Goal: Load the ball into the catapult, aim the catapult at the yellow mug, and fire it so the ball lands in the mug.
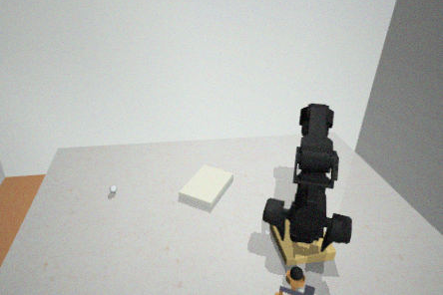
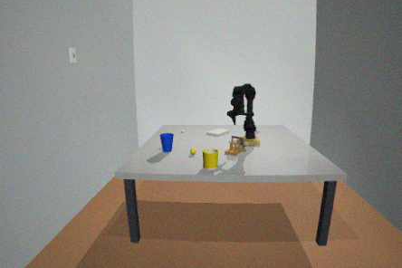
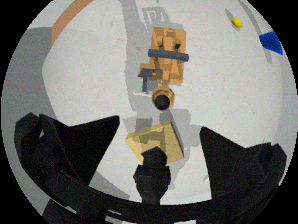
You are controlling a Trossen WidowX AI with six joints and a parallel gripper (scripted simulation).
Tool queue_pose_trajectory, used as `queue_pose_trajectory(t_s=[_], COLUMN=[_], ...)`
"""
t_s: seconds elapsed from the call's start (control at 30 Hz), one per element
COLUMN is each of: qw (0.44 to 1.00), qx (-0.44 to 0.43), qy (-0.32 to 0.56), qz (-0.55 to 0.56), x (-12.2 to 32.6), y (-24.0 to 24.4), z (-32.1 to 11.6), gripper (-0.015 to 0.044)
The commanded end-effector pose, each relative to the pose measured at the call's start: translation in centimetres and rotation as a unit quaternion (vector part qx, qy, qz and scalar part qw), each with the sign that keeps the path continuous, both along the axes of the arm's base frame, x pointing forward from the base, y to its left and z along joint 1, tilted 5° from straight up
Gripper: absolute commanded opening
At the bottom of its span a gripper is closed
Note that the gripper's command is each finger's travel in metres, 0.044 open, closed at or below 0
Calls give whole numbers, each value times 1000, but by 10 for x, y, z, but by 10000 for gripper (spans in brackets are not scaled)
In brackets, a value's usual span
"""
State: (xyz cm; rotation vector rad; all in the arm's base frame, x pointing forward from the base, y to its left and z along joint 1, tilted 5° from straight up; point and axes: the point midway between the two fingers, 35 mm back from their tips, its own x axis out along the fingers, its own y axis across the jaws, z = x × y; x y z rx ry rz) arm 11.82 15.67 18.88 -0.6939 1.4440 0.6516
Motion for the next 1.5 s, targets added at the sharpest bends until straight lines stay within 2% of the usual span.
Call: queue_pose_trajectory(t_s=[0.0,0.37,0.77,1.47], qw=[1000,980,922,915], qx=[1,133,264,278], qy=[-8,-146,-279,-290], qz=[-1,-11,-43,-43], x=[13,104,190,193], y=[15,127,223,232], z=[-3,52,118,124], gripper=[440,440,440,440])
